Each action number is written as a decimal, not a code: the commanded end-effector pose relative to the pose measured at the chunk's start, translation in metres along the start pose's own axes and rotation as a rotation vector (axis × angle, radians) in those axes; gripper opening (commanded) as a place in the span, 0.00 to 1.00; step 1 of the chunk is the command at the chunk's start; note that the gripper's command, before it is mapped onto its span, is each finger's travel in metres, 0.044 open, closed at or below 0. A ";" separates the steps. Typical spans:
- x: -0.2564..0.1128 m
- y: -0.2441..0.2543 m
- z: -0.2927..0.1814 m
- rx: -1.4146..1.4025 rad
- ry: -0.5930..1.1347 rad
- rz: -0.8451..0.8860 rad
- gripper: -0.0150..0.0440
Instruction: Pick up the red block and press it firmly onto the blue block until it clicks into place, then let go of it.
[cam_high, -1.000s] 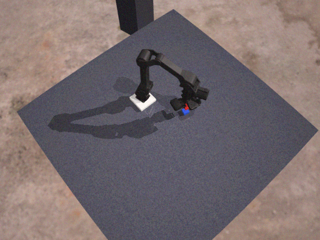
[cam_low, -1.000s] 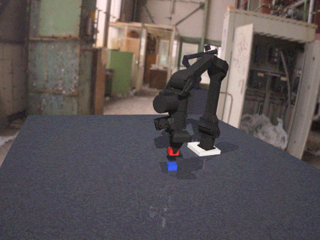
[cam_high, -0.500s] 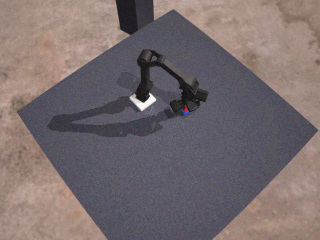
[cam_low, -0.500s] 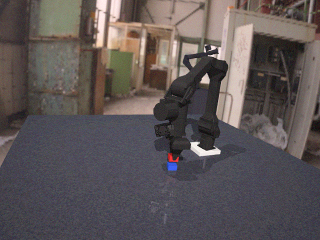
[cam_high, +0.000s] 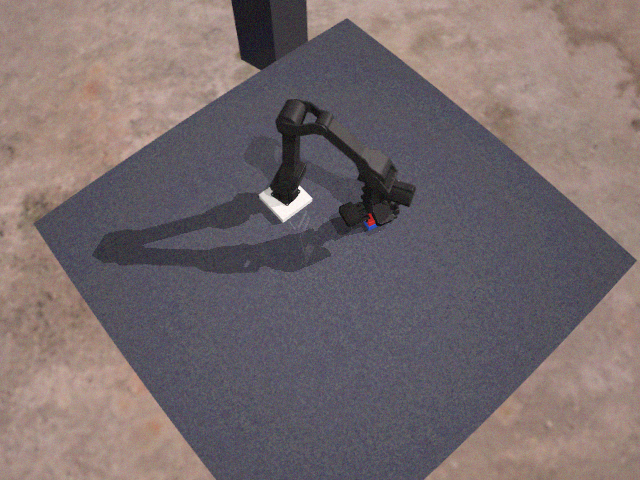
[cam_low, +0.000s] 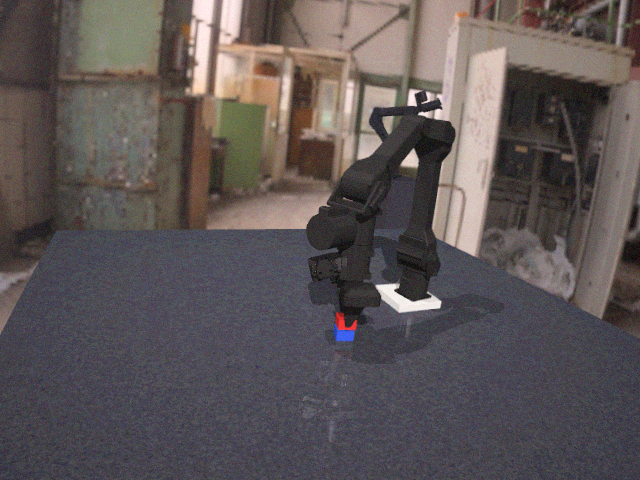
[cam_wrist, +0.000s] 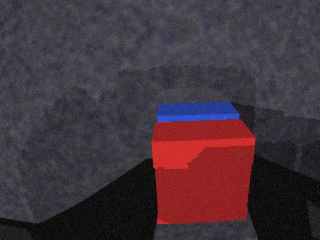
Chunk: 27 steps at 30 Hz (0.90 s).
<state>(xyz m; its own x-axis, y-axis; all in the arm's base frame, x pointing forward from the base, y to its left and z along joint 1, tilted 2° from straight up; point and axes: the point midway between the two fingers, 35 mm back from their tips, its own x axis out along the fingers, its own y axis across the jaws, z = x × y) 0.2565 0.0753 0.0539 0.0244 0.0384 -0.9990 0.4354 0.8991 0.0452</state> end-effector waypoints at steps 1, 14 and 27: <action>0.001 0.000 0.000 0.006 -0.001 0.000 0.25; 0.008 0.000 0.001 0.006 -0.001 0.000 0.25; 0.005 0.000 0.001 0.002 0.000 0.000 0.52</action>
<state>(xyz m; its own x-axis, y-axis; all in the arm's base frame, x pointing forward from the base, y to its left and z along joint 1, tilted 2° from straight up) 0.2573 0.0749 0.0491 0.0247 0.0384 -0.9990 0.4374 0.8981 0.0453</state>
